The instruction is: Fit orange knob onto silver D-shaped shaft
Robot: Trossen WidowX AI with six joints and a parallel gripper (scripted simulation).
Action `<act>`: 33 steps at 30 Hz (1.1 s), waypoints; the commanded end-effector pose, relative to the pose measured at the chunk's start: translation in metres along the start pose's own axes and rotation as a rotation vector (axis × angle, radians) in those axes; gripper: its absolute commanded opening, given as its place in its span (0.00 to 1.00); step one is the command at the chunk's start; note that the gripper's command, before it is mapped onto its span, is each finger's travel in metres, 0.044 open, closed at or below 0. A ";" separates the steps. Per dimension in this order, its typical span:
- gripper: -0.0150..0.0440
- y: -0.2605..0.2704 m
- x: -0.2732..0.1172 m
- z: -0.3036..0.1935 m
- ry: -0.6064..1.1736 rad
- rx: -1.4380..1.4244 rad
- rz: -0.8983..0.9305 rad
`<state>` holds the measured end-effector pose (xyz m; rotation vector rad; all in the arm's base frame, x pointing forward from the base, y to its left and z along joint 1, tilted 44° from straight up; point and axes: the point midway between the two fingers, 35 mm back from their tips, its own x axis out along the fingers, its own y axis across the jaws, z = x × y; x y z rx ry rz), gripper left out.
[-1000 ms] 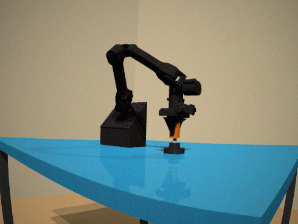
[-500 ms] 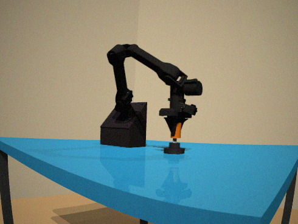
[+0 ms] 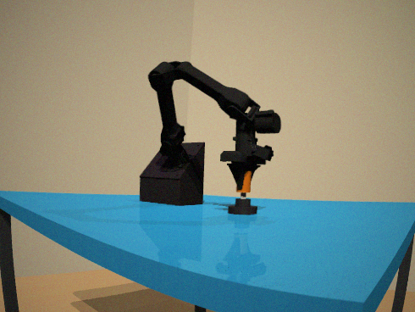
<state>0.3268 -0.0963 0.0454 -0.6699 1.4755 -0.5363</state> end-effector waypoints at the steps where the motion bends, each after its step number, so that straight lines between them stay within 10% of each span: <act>1: 0.25 0.000 -0.002 0.001 -0.007 0.005 -0.003; 33: 0.25 -0.001 -0.003 0.000 -0.008 0.174 -0.003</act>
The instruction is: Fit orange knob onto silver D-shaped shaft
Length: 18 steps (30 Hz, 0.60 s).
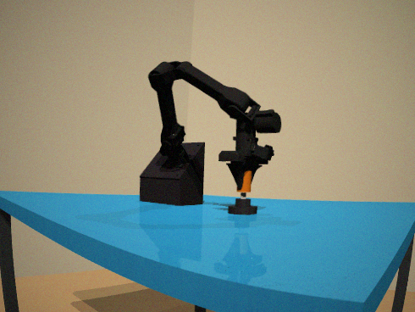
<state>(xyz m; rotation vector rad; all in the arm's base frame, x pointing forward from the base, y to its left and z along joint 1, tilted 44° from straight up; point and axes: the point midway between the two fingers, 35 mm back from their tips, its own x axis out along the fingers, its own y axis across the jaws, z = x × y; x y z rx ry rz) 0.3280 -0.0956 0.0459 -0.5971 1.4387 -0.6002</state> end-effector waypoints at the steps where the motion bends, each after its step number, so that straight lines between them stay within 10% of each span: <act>1: 0.25 -0.001 -0.002 -0.001 -0.005 0.111 -0.002; 18: 0.25 0.000 0.003 0.000 -0.005 0.121 -0.003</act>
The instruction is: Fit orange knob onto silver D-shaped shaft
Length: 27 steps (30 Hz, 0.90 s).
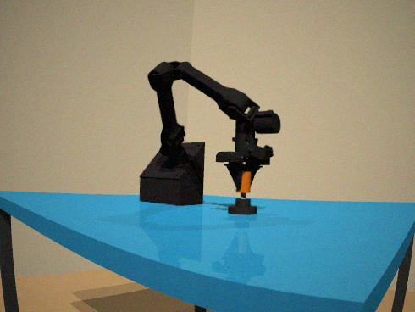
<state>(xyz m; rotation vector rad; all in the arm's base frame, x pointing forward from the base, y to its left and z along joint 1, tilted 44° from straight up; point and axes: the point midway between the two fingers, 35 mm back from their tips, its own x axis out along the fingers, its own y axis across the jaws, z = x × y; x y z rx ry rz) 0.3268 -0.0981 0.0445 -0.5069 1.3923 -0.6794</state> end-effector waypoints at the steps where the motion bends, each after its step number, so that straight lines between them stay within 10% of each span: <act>1: 0.25 0.001 0.000 0.001 -0.004 0.005 -0.001; 27: 0.25 0.000 0.000 0.003 -0.004 0.215 -0.001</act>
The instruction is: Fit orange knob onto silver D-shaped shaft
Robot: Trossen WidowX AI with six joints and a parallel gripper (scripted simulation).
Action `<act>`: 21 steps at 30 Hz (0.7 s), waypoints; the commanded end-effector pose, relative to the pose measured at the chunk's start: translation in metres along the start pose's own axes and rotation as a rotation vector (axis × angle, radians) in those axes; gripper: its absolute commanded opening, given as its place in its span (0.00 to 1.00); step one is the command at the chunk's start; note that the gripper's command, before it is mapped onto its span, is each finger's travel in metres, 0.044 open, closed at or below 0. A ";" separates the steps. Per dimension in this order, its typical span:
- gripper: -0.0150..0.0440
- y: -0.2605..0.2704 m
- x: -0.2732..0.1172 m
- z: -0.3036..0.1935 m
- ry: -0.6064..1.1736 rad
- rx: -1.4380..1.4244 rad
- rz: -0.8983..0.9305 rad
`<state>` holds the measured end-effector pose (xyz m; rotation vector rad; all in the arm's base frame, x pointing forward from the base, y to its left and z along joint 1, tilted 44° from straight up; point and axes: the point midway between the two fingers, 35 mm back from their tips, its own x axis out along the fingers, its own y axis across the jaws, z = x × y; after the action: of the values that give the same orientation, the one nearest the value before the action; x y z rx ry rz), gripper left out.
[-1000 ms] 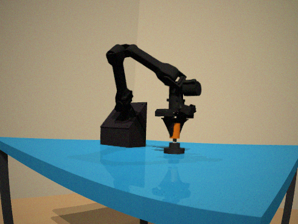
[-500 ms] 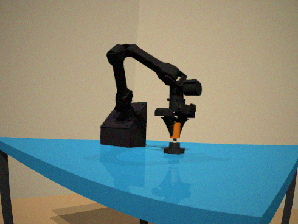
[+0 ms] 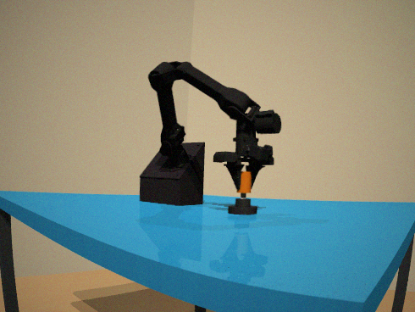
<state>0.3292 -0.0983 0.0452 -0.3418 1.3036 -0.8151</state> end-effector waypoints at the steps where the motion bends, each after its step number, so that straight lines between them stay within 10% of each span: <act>1: 0.25 0.001 0.000 0.001 -0.004 0.006 0.000; 21: 0.25 0.000 -0.003 -0.005 -0.004 0.215 0.001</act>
<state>0.3247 -0.0956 0.0443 -0.1806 1.2119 -0.9400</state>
